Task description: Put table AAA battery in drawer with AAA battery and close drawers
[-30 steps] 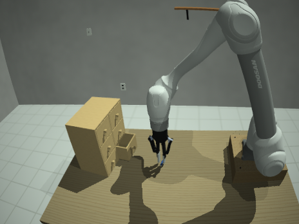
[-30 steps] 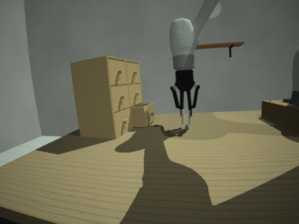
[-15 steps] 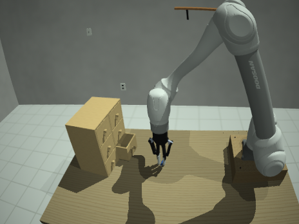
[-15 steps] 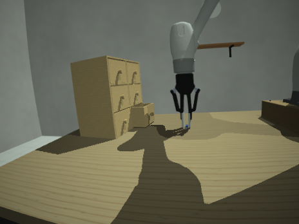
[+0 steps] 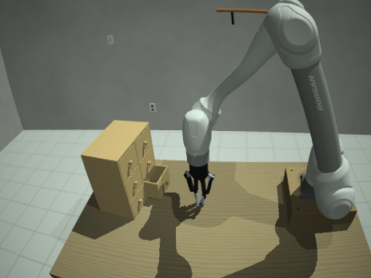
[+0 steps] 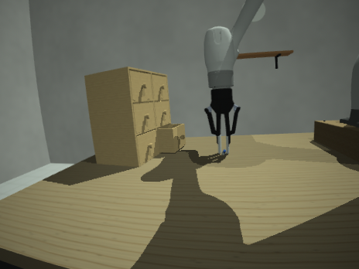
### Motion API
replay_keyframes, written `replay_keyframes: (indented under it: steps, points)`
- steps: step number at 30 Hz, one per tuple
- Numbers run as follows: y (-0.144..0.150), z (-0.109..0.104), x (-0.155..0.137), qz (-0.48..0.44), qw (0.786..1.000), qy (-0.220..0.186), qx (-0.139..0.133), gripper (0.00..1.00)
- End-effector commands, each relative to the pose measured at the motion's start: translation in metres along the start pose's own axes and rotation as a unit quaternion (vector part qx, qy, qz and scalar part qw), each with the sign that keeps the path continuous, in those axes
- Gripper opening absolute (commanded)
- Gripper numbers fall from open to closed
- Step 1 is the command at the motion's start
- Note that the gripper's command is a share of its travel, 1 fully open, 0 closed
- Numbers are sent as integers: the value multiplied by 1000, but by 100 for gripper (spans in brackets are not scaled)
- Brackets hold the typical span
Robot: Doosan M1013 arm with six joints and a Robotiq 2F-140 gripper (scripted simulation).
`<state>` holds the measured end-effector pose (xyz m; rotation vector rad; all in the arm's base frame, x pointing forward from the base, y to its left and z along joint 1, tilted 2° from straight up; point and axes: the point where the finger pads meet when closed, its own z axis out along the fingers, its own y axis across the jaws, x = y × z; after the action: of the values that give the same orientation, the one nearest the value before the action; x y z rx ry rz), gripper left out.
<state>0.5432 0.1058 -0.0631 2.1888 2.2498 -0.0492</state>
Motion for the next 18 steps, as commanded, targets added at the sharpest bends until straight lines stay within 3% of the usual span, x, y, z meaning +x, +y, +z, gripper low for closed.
replay_keyframes:
  steps: [1,4,5,18]
  points:
    - [-2,3,-1,-2,1000,0,1,15]
    - [-2,3,-1,-2,1000,0,1,15]
    - [-2,3,-1,-2,1000,0,1,3]
    - [-2,3,-1,-2,1000,0,1,3]
